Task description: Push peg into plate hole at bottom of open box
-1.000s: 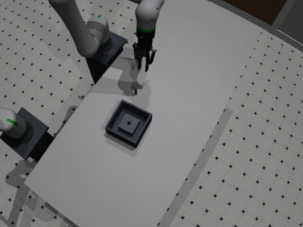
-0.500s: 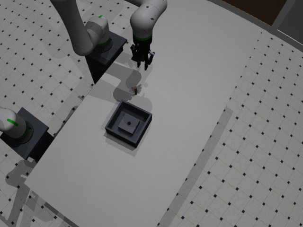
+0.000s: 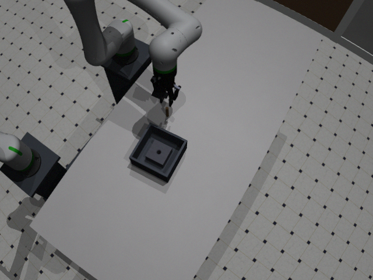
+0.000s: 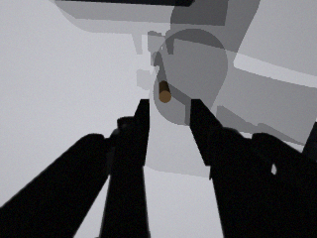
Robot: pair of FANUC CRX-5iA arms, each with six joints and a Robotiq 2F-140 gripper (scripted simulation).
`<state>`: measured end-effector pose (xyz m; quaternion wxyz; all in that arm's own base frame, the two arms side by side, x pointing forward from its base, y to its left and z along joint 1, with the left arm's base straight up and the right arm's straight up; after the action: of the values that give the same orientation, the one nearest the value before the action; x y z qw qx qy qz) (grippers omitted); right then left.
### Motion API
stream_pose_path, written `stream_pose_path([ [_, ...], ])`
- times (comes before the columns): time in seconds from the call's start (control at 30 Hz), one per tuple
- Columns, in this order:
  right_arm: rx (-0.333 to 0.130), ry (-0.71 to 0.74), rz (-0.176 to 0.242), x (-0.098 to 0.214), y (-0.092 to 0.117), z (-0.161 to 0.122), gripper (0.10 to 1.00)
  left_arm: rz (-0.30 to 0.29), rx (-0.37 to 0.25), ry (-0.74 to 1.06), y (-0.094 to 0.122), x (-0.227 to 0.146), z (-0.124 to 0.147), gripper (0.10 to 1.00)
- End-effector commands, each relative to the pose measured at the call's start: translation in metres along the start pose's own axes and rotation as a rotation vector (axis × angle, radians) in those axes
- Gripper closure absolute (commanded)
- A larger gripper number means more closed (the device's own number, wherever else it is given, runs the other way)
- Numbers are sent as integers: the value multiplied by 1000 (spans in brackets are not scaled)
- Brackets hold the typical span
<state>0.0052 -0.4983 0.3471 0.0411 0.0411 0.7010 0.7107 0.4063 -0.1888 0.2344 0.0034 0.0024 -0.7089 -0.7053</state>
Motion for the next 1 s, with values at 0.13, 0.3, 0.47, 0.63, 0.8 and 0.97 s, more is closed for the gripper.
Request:
stream_pose_path([
  [0.13, 14, 0, -1, 2, 5, -2, 98, -13, 1, 1, 1, -6, -6, 771],
  [0.3, 14, 0, -1, 2, 5, -2, 98, -13, 1, 1, -4, -6, -6, 771],
  [0.47, 14, 0, -1, 2, 5, -2, 98, -13, 1, 1, -18, -6, -6, 771],
  [0.63, 14, 0, -1, 2, 5, -2, 98, -13, 1, 1, -38, -7, -6, 771],
  [0.8, 14, 0, -1, 2, 5, -2, 98, -13, 1, 1, -48, -7, -6, 771],
  [0.97, 14, 0, -1, 2, 5, -2, 98, -13, 1, 2, -59, -7, -6, 771],
])
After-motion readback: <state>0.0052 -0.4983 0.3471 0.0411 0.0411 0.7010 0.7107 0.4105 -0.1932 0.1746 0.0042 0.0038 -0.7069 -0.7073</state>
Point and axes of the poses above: on each arm, the point where the finger pads meet when closed, its own y axis back along the fingers, its own x axis across the jaws, z = x × y, the point moved 8 cm from there along y, back along the fingers, and after that the axes turned 7 degrees about -y, right-handed, at the moved point
